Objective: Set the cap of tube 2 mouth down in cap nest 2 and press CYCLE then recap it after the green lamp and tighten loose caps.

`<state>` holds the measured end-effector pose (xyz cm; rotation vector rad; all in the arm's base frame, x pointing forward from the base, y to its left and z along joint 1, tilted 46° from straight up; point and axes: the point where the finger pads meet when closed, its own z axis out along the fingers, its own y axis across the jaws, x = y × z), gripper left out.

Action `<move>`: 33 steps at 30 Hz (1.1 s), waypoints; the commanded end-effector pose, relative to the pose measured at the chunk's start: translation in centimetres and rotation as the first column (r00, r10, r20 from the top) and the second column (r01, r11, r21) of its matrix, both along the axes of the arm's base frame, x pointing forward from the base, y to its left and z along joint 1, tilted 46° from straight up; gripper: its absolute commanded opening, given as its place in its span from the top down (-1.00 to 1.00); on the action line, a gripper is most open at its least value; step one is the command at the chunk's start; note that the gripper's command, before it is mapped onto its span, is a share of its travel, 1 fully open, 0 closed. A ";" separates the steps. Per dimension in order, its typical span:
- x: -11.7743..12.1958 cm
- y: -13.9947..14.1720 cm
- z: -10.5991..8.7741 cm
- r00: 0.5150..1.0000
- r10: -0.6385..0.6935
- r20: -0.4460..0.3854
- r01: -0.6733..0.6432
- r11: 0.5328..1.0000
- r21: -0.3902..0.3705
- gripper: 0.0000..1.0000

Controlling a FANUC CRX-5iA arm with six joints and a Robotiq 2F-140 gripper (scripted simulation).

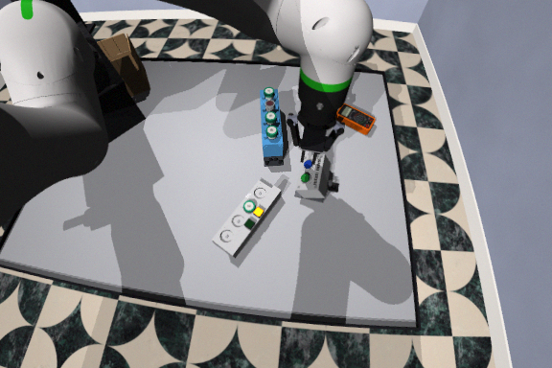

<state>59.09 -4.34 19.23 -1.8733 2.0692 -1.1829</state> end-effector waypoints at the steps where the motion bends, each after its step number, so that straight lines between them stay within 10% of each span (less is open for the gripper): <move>1: -1.5 -2.5 0.1 0.973 0.181 -0.142 -0.201 0.970 -0.140 -1.00; 12: -3.4 -5.7 0.2 0.860 0.365 -0.357 -0.469 0.840 -0.272 -1.00; 23: -6.3 -10.7 0.2 0.573 0.480 -0.665 -0.797 0.514 -0.316 -1.00; 33: -9.3 -15.7 0.3 0.569 0.480 -0.668 -0.800 0.510 -0.315 -1.00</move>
